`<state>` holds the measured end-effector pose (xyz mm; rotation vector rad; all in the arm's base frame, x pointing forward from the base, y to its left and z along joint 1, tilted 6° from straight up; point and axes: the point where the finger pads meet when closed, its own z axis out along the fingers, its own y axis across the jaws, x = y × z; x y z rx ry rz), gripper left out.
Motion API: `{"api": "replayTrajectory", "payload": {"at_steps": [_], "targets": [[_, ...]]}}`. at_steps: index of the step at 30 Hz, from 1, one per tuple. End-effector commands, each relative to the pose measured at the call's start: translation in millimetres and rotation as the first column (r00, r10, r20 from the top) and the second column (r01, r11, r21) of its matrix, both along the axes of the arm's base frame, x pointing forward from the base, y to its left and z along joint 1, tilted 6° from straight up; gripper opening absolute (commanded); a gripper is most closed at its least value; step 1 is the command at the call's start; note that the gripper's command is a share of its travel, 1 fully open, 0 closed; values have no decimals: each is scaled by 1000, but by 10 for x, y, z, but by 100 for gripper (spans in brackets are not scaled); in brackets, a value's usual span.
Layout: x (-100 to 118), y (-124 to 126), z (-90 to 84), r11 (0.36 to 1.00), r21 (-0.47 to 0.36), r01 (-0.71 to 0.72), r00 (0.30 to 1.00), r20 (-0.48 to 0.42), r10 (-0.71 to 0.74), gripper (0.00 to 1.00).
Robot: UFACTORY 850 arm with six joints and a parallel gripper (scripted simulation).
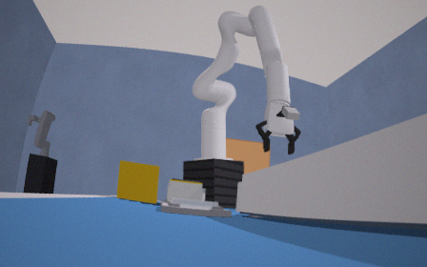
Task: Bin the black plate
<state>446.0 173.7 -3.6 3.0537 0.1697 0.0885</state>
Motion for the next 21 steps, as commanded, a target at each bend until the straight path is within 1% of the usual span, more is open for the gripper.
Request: {"api": "replayTrajectory", "payload": {"at_steps": [1, 12, 14, 18, 21], "targets": [[32, 162, -90, 1000, -2, -1, 1000, 8, 1, 100], [95, 635, -364, 1000, -2, -1, 1000, 8, 1, 100], [95, 635, -364, 1000, -2, -1, 1000, 8, 1, 100], [118, 807, -464, 1000, -1, -1, 1000, 8, 1, 100], [120, 822, -472, 1000, -1, -1, 1000, 8, 1, 100]]}}
